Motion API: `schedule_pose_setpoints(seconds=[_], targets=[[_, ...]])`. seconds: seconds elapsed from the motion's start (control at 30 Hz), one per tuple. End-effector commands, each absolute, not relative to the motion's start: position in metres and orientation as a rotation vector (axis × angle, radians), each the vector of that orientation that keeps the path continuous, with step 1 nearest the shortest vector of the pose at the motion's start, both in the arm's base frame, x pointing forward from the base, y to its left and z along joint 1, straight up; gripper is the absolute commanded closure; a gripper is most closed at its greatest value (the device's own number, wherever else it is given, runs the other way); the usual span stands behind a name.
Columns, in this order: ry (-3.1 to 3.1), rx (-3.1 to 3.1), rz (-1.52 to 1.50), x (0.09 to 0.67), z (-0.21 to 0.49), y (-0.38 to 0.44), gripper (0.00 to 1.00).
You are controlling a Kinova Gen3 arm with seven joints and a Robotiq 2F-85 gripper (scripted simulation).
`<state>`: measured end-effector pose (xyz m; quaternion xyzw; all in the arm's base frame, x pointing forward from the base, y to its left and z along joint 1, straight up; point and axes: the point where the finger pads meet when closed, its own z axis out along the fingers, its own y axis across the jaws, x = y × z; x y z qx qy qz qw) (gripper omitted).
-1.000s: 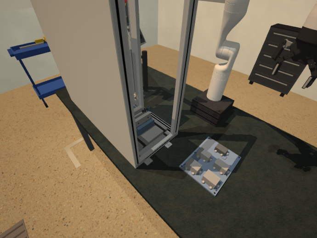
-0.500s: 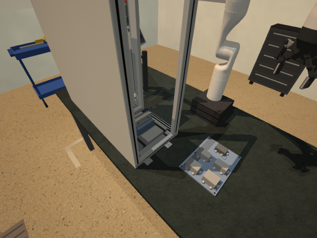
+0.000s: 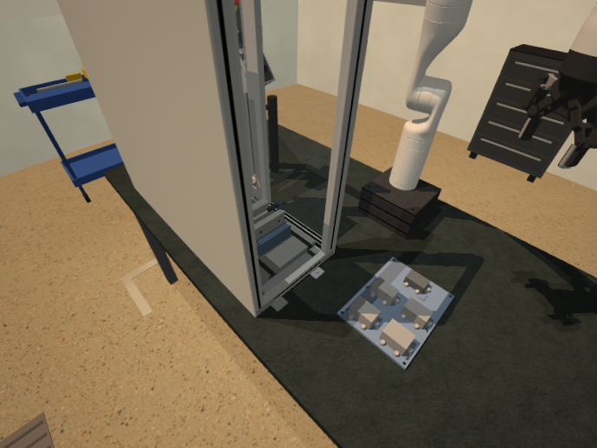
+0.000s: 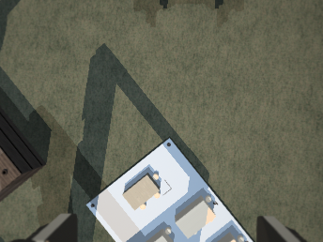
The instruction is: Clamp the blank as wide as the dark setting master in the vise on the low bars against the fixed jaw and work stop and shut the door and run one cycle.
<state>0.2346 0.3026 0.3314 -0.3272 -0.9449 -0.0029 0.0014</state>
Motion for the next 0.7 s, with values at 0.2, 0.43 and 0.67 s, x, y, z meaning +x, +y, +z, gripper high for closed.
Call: schedule_pose_setpoints(seconds=[0.2,0.43,0.67], targets=[[-2.887,-1.235,-0.009,0.2348,0.3318,0.3028,0.00],[-2.827,-1.366,-0.009,0.2348,0.3318,0.3028,0.00],[-2.827,-1.366,-0.009,0.2348,0.3318,0.3028,0.00]])
